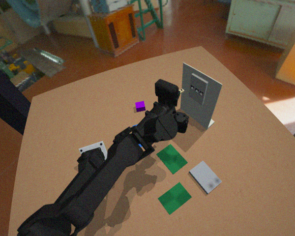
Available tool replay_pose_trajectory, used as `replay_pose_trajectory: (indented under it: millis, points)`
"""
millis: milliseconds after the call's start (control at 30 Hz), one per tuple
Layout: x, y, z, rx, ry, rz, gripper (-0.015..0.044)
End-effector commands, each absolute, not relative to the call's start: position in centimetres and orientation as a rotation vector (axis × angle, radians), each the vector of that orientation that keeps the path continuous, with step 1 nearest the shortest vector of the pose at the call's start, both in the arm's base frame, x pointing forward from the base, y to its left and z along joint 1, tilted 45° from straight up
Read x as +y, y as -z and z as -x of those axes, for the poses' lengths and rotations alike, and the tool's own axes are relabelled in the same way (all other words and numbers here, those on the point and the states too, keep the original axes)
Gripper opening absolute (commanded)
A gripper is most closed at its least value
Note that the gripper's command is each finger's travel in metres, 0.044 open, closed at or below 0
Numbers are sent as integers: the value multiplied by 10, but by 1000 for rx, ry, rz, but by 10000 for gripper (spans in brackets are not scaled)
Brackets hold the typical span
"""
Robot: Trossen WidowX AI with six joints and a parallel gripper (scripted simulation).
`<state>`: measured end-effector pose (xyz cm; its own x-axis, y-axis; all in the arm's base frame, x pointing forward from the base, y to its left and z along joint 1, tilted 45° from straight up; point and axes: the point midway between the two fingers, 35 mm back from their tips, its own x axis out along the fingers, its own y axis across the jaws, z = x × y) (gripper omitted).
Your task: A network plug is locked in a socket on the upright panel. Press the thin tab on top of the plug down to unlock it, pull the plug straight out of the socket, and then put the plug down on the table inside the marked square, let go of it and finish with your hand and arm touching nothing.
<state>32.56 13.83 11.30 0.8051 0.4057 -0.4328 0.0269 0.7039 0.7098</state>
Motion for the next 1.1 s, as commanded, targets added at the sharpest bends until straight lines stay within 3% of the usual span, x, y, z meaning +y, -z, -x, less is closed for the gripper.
replay_pose_trajectory:
  millis: [0, 533, 1067]
  points:
    - [141, -95, -321, 676, -141, -800, 0]
    - [128, -13, -276, 838, 354, -803, 0]
    - [94, 17, -230, 693, 711, -626, 0]
